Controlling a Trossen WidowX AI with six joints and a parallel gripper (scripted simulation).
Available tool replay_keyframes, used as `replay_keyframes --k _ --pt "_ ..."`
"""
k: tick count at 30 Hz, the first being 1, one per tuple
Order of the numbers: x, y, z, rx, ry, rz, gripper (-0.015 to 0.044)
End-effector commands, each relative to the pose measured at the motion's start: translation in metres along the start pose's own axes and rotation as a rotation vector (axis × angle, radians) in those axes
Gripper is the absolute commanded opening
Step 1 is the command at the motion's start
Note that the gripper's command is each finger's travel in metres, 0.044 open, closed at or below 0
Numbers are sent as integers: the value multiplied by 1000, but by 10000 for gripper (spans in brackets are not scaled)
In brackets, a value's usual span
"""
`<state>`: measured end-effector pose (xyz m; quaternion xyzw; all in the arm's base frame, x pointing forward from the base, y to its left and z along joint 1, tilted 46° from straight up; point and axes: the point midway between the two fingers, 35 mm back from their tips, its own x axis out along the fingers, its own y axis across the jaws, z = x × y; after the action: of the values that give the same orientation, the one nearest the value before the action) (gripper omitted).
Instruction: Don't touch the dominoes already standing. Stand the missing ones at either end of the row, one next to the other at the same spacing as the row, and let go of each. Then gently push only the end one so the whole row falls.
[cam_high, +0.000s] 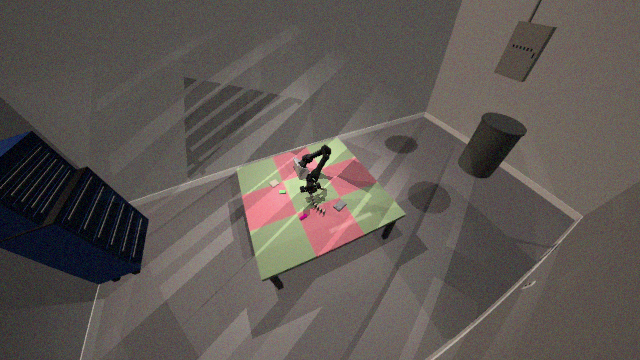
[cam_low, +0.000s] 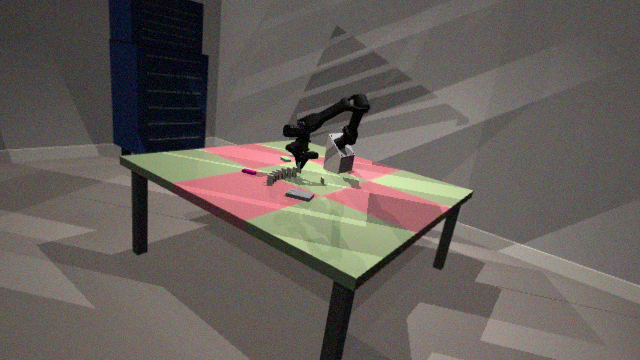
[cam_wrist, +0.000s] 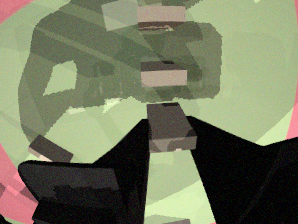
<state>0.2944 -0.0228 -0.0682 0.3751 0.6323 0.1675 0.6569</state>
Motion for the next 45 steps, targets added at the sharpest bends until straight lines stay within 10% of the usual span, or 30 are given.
replay_keyframes --k 1,12,25,37,45 --pt "14 2 -4 4 0 10 107" --pt "14 2 -4 4 0 10 107" --pt "14 2 -4 4 0 10 440" --pt "-113 -1 -2 2 1 -2 440" --pt "-119 -1 -3 2 1 -1 440"
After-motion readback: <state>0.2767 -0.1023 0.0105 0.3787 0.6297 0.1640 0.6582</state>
